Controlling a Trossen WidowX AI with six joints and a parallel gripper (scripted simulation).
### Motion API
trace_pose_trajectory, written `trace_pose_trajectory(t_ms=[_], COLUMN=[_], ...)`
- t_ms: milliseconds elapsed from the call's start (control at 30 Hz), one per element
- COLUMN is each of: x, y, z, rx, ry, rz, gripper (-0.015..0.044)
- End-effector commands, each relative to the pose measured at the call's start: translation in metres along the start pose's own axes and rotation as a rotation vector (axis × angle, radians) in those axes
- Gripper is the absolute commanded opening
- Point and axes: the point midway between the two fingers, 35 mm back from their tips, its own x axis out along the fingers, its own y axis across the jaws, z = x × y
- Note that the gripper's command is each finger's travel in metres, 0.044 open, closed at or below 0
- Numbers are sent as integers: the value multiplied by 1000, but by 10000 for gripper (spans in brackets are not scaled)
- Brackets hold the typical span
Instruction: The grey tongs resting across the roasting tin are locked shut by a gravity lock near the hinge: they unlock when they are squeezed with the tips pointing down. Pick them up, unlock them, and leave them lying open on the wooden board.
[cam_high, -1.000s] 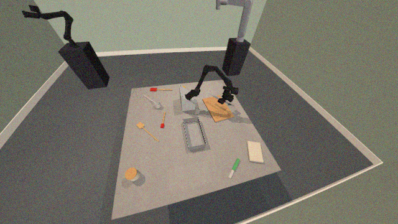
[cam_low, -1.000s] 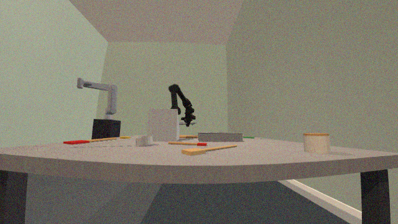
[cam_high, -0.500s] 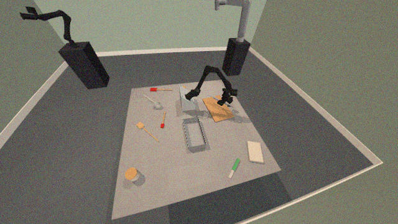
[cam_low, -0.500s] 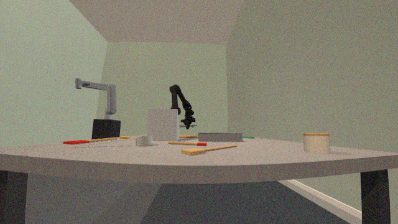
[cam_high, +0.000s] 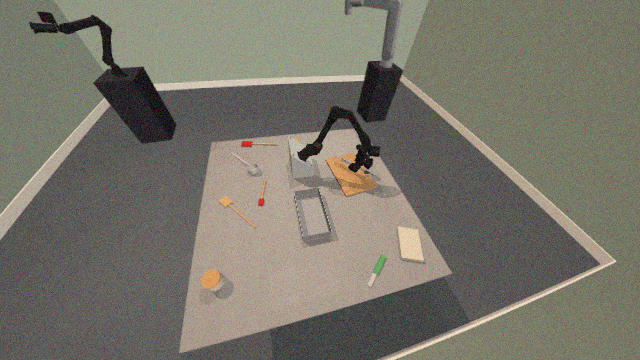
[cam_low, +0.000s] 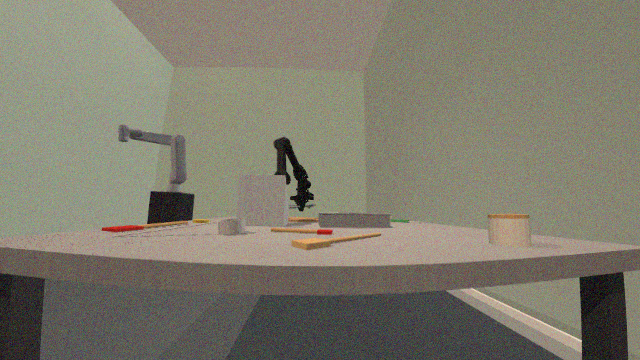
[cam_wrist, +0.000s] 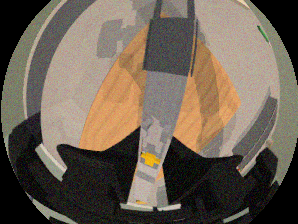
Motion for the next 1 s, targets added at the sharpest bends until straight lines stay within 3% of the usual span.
trace_pose_trajectory(t_ms=[0, 300, 967], x=[6, 13, 12], y=[0, 0, 0], z=[-1, -3, -3], rx=[5, 5, 0], ry=[-2, -2, 2], rz=[-3, -2, -1], gripper=[-150, -150, 375])
